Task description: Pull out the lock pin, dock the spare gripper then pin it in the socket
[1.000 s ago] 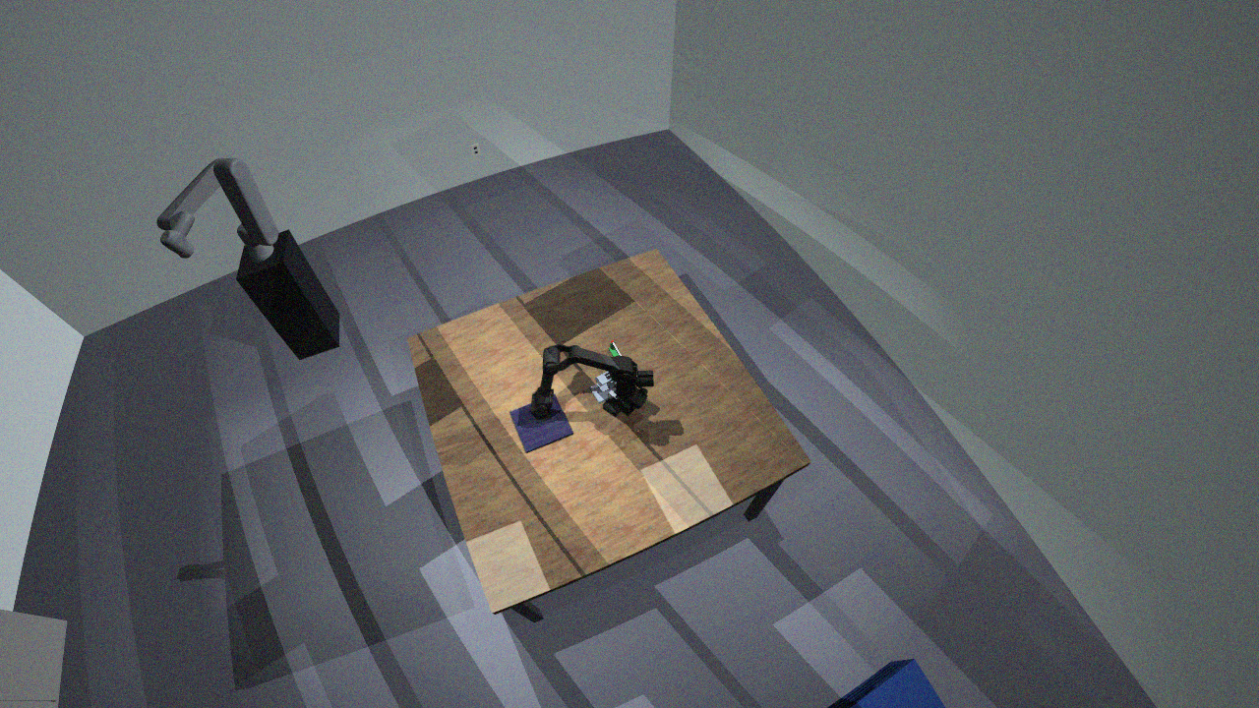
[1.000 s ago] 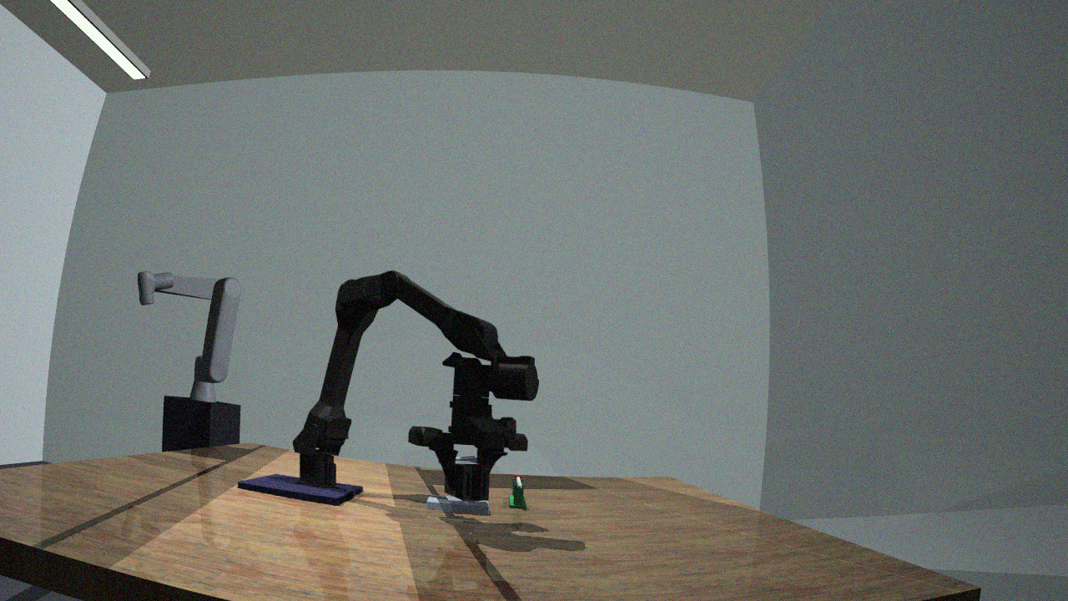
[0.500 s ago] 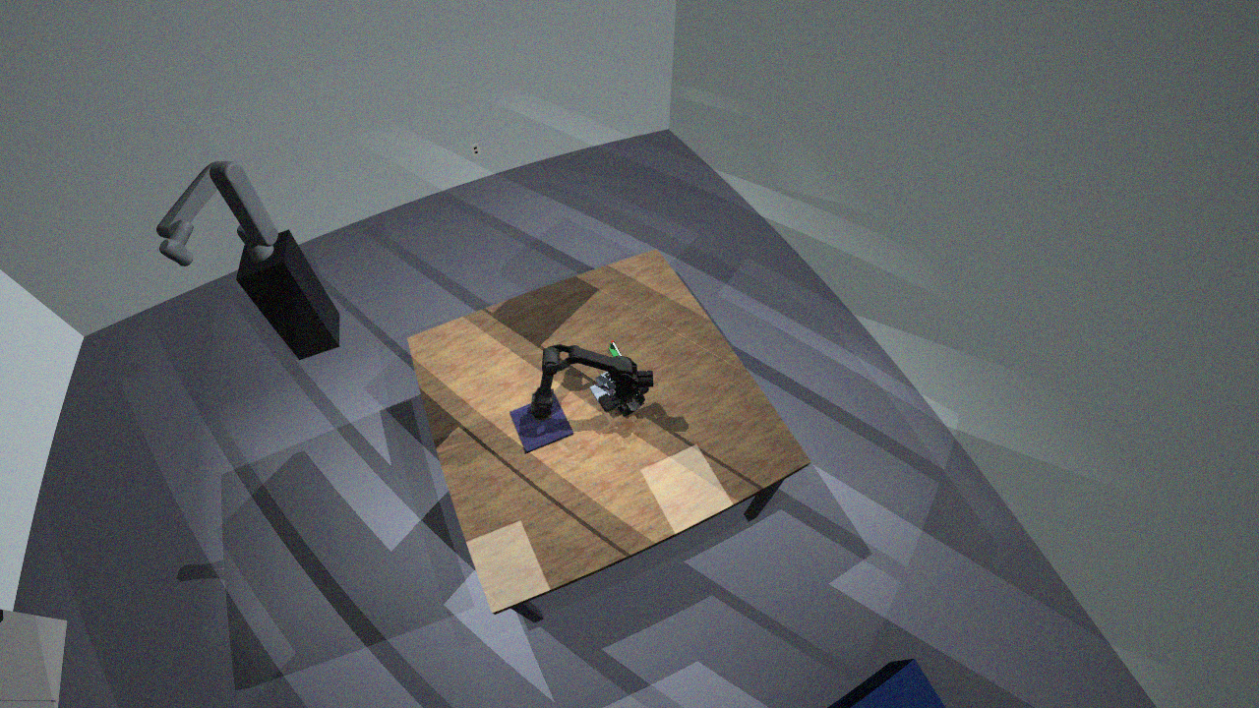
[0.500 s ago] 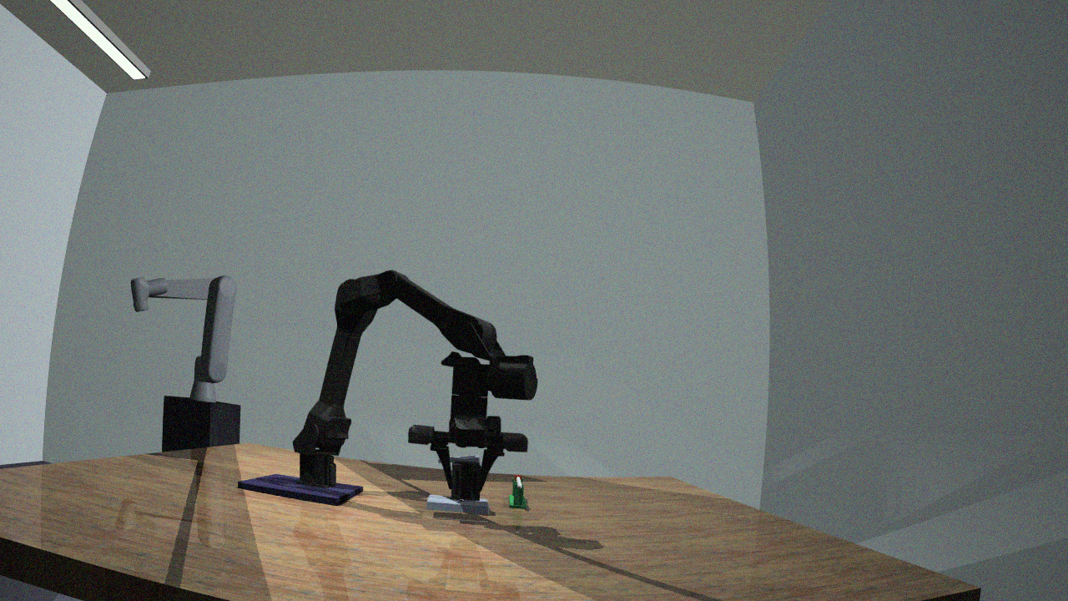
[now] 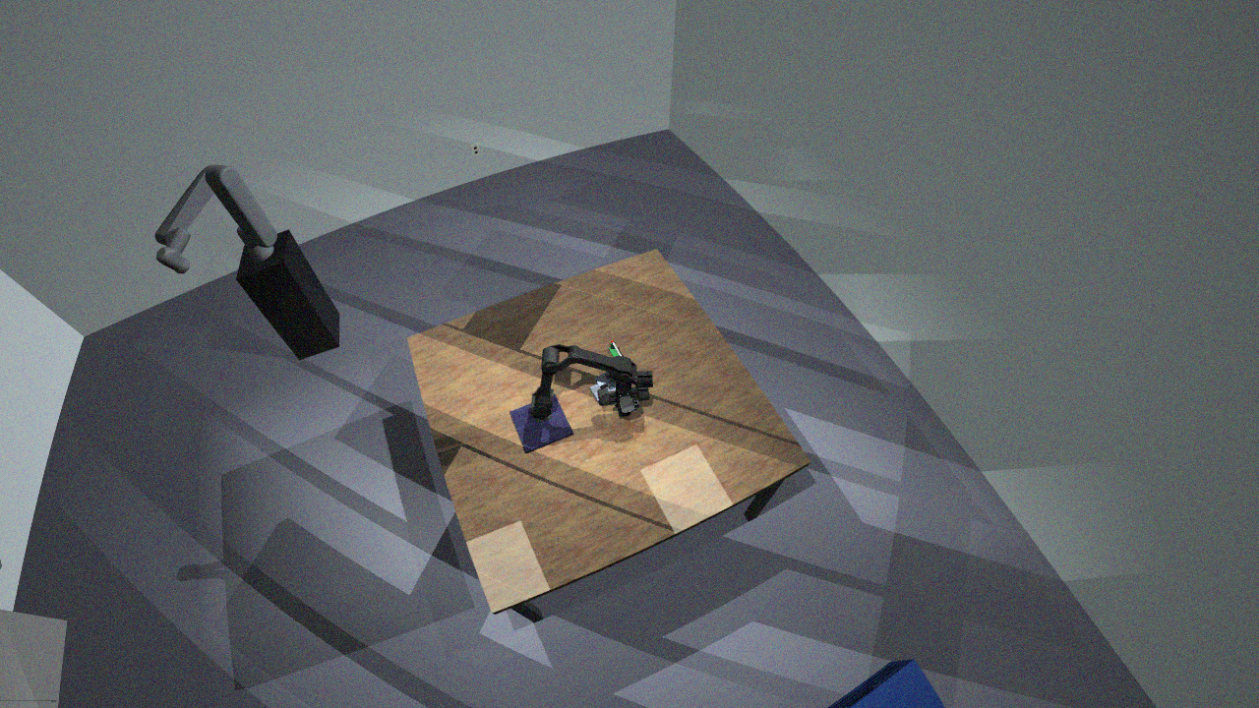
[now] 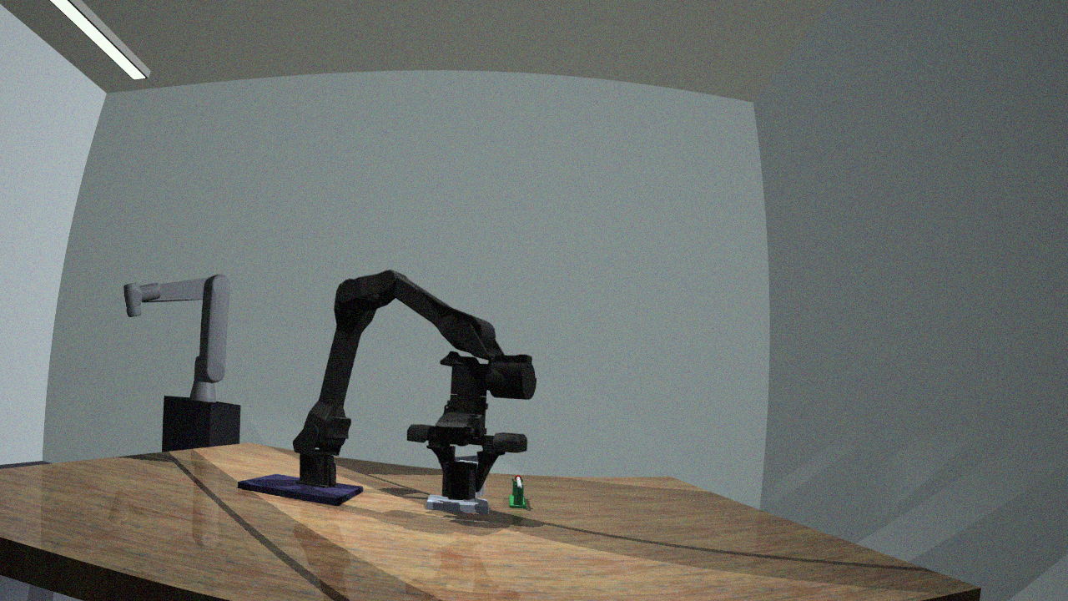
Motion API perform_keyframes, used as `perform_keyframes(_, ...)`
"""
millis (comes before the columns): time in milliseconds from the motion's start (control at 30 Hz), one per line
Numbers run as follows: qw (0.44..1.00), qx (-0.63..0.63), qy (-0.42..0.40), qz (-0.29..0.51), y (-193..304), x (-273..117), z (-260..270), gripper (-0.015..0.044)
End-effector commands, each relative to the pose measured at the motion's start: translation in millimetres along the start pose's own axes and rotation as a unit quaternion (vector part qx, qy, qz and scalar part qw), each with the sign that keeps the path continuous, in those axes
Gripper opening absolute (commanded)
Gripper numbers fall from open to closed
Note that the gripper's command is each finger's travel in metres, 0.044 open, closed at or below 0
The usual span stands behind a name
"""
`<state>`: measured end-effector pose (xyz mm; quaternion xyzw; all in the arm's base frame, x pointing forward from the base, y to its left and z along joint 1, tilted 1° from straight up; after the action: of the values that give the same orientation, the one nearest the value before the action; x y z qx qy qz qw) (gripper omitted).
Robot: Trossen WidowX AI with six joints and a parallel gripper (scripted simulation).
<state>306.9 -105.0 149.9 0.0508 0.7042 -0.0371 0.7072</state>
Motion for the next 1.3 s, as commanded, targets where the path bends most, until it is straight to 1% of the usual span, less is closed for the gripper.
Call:
perform_keyframes(0, 0.998, 0.055, -0.003, -0.002, -0.5, -2.1, -1.0, 0.0)
perform_keyframes(300, 0.986, 0.167, -0.003, -0.002, -1.1, -2.5, -2.1, 0.0)
perform_keyframes(633, 0.957, 0.289, -0.004, -0.002, -1.8, -3.0, -3.2, 0.0)
perform_keyframes(933, 0.918, 0.396, -0.004, -0.002, -2.4, -3.4, -4.3, 0.0)
perform_keyframes(1267, 0.861, 0.508, -0.005, -0.001, -3.1, -3.8, -5.5, 0.0)
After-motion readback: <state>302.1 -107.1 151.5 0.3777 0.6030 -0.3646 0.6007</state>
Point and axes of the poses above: the point midway between the two fingers, 35 mm back from their tips, its own x axis out along the fingers, its own z axis across the jaws, y = z × x, the point moved 7 cm from there along -x, back along the fingers, and after that the axes turned 5 degrees about -x, right-handed, at the moved point
